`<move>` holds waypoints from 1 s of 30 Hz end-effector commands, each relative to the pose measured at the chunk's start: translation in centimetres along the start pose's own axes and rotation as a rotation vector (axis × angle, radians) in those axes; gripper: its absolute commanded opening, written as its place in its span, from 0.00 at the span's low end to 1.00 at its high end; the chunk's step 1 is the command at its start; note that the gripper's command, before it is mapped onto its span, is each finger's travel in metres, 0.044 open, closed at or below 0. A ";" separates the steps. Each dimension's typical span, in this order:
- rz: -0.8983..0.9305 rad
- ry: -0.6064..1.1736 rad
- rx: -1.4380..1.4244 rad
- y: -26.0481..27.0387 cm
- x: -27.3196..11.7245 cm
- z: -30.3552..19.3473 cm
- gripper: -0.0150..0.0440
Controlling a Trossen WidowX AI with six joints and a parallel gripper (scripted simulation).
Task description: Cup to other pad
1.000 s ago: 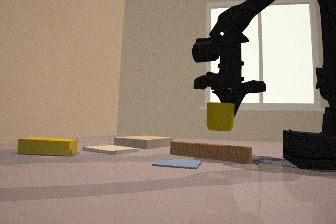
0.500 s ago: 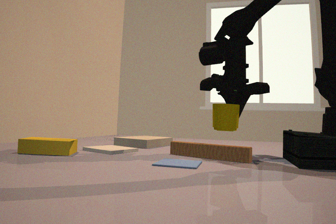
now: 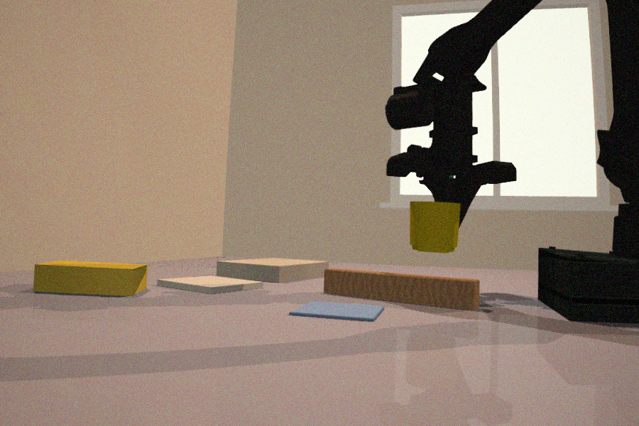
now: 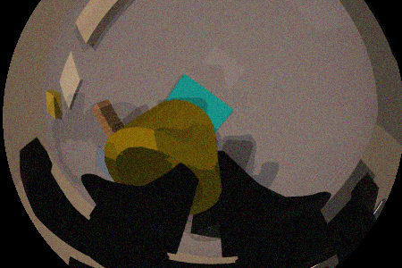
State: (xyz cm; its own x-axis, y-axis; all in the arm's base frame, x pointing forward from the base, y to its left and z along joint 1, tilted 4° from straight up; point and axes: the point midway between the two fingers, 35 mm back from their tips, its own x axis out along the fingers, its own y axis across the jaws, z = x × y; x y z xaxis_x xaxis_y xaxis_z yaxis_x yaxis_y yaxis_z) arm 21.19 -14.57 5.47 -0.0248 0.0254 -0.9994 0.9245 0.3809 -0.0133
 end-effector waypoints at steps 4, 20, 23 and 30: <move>-0.006 0.003 -0.004 -0.2 1.1 0.0 0.25; -0.006 0.003 -0.004 -0.3 3.6 0.1 0.25; -0.006 0.003 -0.004 -0.3 4.0 0.1 0.25; -0.007 0.003 -0.004 -0.4 5.1 0.0 0.25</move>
State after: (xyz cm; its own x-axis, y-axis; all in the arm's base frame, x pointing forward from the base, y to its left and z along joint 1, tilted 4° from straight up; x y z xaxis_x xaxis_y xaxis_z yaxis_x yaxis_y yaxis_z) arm 20.87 -14.65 0.92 -0.0258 0.0262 -0.9993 0.9245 0.3810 -0.0139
